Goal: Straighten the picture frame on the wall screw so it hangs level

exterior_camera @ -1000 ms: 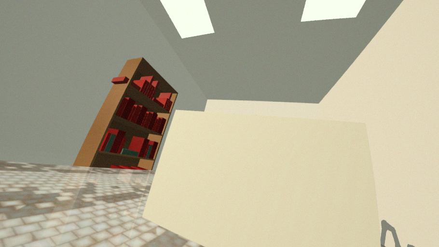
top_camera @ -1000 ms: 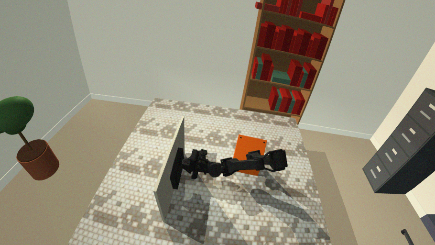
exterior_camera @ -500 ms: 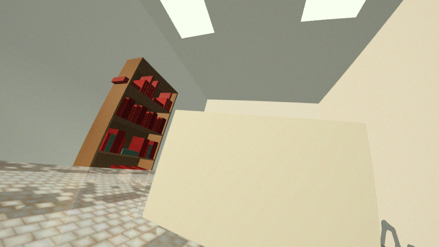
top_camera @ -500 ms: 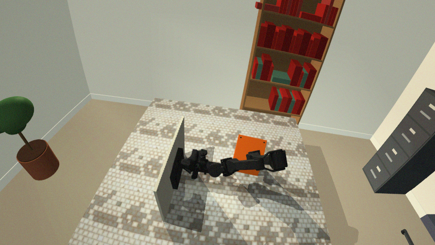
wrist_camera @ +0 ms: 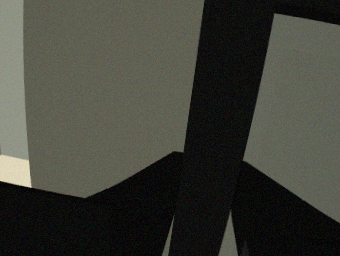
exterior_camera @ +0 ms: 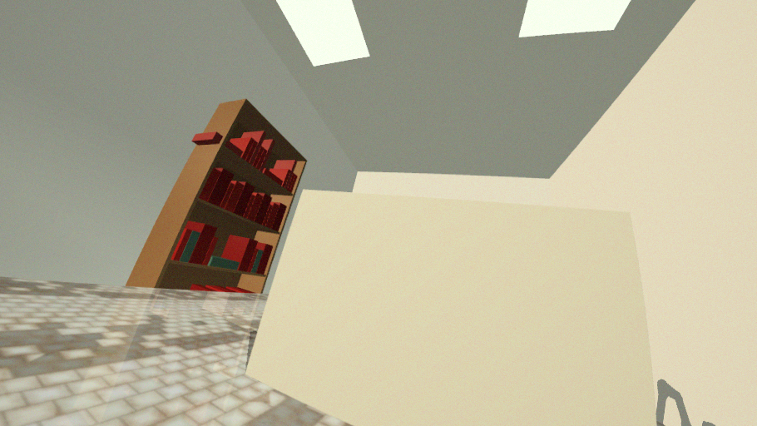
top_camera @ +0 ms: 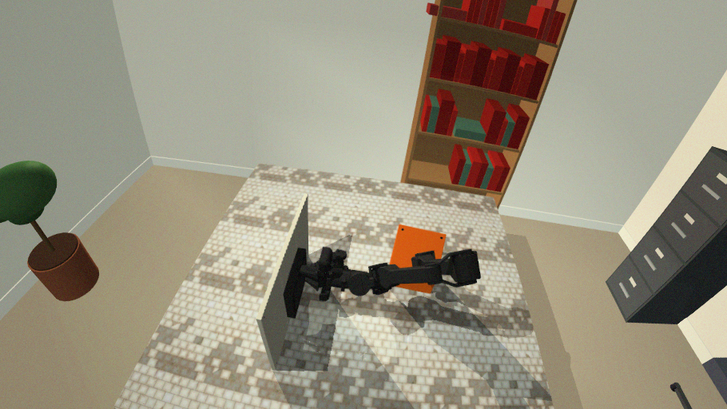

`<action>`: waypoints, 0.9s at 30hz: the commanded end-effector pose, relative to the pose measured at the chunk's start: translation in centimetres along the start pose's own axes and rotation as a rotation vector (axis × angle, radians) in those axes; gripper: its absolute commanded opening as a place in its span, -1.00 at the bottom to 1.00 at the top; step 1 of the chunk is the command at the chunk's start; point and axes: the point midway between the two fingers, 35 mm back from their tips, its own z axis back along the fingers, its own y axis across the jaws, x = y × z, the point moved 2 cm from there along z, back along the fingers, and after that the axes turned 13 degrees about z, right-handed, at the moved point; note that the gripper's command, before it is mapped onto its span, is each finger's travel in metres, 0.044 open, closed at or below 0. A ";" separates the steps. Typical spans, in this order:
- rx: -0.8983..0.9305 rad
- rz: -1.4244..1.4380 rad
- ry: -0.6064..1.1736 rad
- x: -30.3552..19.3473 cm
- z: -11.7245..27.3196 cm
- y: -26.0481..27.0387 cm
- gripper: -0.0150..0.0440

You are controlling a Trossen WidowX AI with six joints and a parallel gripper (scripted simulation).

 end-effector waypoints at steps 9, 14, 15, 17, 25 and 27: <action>0.001 -0.031 0.000 0.0 0.0 0.0 -0.22; 0.001 -0.031 0.000 0.0 0.0 0.0 0.22; 0.001 -0.031 0.000 0.0 0.0 0.0 0.31; 0.001 -0.031 0.000 0.0 0.0 0.0 0.39; 0.003 0.021 -0.001 -0.9 4.1 0.2 0.39; 0.003 0.044 -0.002 -0.9 5.8 0.1 0.39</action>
